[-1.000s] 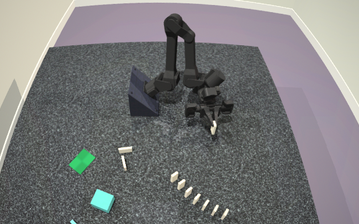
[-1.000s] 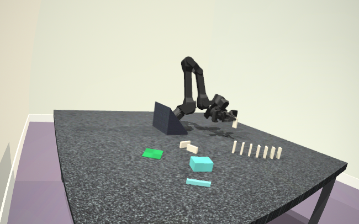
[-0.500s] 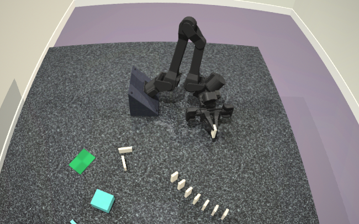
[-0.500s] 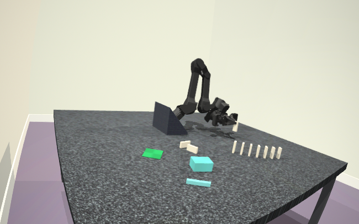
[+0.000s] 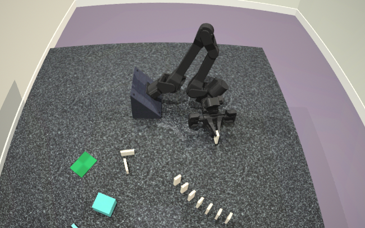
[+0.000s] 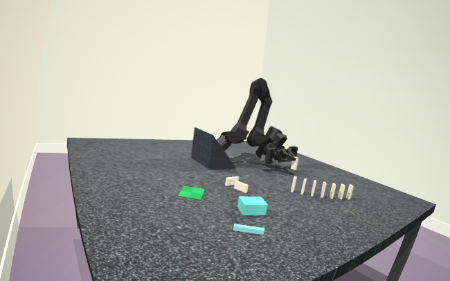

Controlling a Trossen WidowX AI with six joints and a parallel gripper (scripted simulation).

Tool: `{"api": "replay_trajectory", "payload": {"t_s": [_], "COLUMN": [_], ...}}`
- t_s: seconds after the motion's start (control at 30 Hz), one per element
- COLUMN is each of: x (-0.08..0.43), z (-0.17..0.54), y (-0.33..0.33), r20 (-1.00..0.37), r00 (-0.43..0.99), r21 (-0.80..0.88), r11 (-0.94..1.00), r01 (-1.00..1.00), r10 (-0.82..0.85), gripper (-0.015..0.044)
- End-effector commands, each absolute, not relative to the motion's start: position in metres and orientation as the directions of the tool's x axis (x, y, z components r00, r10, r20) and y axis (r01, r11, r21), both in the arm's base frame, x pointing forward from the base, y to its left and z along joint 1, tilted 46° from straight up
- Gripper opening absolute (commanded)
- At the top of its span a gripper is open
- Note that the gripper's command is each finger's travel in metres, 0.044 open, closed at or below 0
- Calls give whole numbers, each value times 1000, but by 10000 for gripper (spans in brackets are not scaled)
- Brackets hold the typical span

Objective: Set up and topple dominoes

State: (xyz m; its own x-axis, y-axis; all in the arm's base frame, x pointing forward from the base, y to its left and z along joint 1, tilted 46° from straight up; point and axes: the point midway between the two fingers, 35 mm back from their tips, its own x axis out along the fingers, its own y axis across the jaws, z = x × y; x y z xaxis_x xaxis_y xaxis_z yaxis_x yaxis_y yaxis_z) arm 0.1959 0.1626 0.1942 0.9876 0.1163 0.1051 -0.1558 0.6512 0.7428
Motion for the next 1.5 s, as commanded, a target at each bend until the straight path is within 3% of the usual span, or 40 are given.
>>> {"api": "replay_trajectory", "payload": {"t_s": [0.0,0.83,1.37,1.47], "x": [196,195,195,196], "z": [190,174,175,183], "y": [165,174,174,169], "r20": [103,101,101,102], "r00": [988,988,988,988], "r21": [748,755,755,755], "r11": [645,638,638,638], "r01": [-154,-152,-152,-153], "r10": [115,116,116,117], "gripper": [22,22,440,440]}}
